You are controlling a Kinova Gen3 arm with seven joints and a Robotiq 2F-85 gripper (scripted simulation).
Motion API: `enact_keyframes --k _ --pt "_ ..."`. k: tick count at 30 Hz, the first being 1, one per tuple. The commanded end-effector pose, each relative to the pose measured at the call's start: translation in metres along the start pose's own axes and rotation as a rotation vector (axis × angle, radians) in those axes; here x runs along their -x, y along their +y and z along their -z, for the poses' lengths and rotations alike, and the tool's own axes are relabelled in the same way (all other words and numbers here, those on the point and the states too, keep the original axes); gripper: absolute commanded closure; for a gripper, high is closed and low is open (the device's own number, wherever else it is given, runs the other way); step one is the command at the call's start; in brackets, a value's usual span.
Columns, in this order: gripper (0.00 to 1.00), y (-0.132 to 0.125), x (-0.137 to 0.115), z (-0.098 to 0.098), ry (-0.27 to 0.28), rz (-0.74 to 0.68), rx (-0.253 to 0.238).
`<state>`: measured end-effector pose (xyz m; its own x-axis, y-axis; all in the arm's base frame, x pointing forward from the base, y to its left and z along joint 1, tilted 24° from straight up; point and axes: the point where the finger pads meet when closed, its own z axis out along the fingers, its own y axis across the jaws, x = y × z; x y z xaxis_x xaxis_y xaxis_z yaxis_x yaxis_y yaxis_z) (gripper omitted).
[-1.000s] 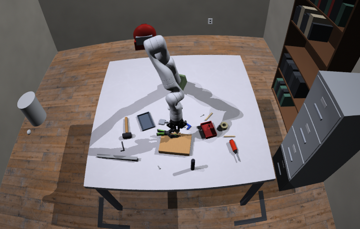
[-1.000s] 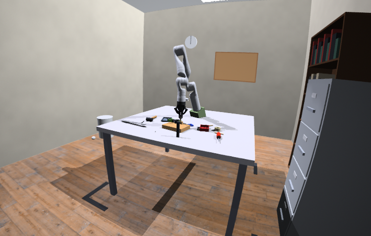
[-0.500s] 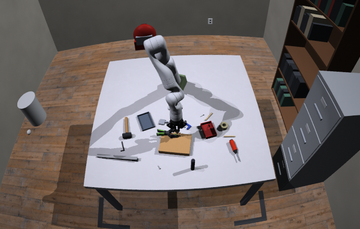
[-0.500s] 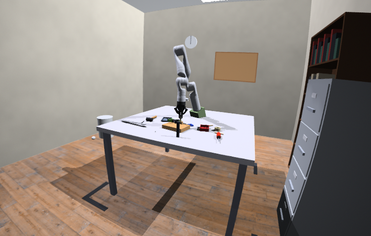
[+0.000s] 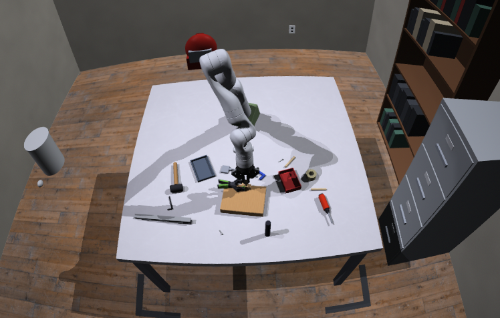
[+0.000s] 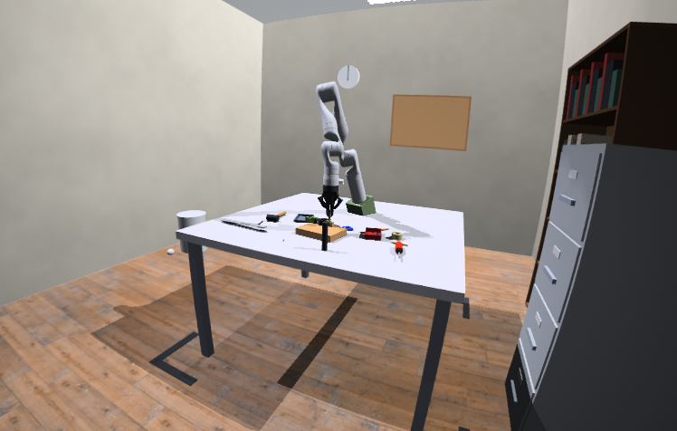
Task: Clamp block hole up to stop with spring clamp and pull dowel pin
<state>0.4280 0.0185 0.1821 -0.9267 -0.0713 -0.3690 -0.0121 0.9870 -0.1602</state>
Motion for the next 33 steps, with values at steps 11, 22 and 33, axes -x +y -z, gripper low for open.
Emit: enact_keyframes --k 11,22,33 --pt "0.9 0.0001 0.0004 0.0013 -0.001 -0.033 0.0" --pt "0.9 0.0001 0.0004 0.0034 -0.001 -0.117 0.0" --pt "0.9 0.0001 0.0004 0.0073 -0.001 -0.202 0.001"
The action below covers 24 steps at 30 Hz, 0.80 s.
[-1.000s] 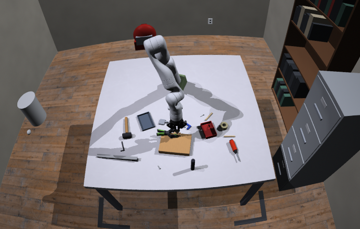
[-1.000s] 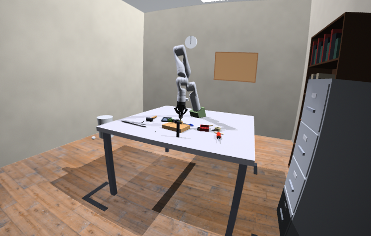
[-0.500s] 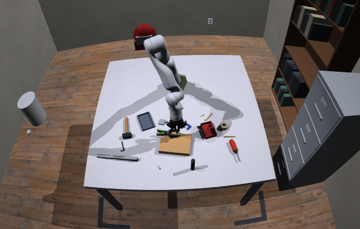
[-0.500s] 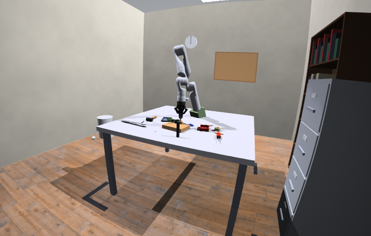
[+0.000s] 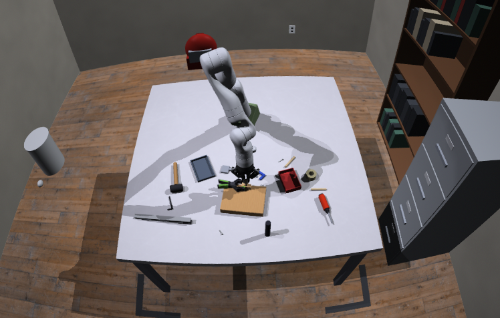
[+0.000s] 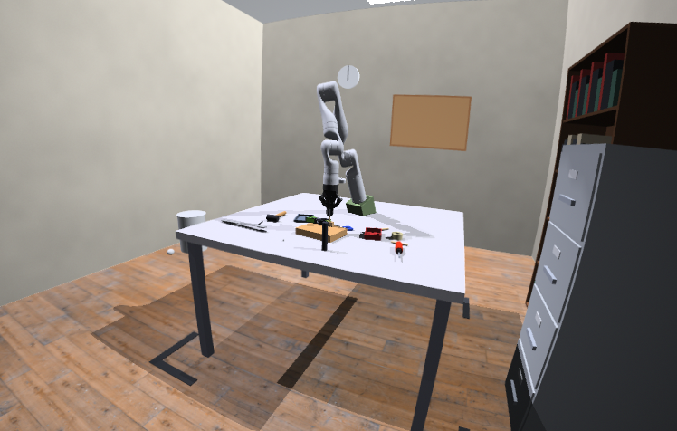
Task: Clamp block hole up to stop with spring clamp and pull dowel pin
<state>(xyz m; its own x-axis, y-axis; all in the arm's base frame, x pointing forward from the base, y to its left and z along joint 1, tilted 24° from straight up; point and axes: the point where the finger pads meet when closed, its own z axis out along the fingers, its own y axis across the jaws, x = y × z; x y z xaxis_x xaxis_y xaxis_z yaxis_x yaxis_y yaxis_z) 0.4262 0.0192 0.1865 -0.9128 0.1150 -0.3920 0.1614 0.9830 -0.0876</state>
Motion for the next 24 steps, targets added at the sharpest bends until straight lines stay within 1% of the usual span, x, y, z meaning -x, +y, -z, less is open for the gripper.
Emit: enact_keyframes --k 1,11,24 --pt "0.9 0.0 0.0 0.005 -0.002 -0.013 0.0" --pt "0.9 0.0 0.0 0.021 -0.002 -0.013 0.0" --pt "0.9 0.0 0.0 0.026 -0.002 -0.013 0.0"
